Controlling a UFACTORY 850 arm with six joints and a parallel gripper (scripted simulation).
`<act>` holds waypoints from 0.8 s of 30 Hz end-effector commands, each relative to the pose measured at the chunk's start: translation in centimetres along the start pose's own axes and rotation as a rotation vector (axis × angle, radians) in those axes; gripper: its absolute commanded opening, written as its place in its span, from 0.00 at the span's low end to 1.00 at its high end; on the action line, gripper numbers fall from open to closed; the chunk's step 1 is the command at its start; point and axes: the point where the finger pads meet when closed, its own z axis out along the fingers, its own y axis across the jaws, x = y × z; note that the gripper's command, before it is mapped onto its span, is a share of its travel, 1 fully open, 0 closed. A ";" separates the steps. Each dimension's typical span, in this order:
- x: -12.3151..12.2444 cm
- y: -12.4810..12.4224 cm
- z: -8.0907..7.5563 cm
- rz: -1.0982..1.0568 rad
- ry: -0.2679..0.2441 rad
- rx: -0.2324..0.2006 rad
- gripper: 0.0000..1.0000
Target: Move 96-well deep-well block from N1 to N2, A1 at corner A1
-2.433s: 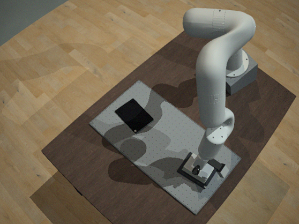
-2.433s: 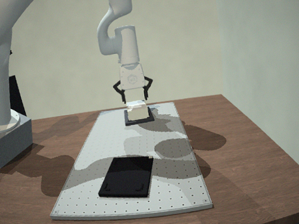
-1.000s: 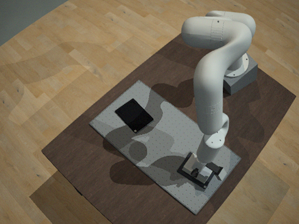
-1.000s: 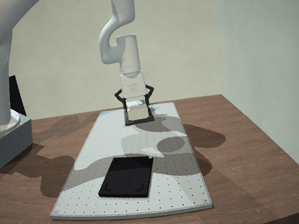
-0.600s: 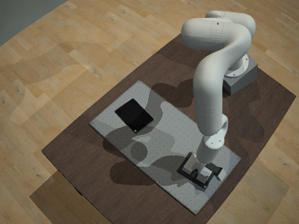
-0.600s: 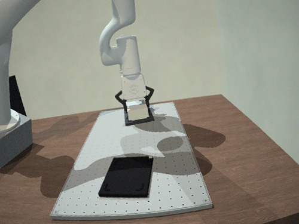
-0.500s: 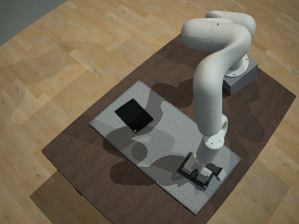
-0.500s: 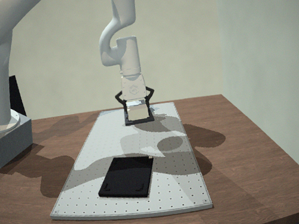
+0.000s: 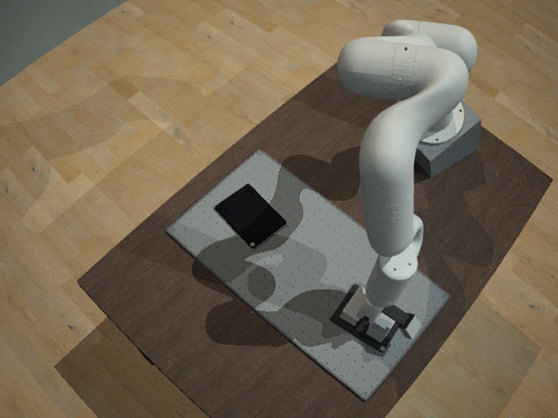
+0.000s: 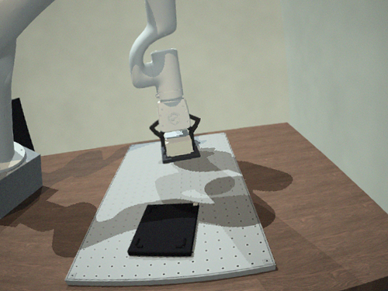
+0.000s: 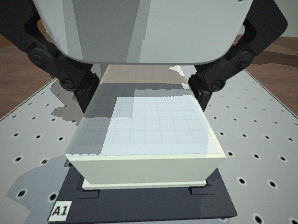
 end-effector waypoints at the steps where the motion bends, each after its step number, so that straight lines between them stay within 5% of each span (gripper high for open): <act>1: 0.0 0.1 -0.1 0.000 0.001 -0.001 1.00; 11: 0.0 0.1 -0.1 0.000 0.001 -0.002 1.00; 12: 0.0 0.1 -0.1 0.000 0.001 -0.002 0.00; 24: 0.0 0.1 -0.1 0.000 0.001 -0.001 0.00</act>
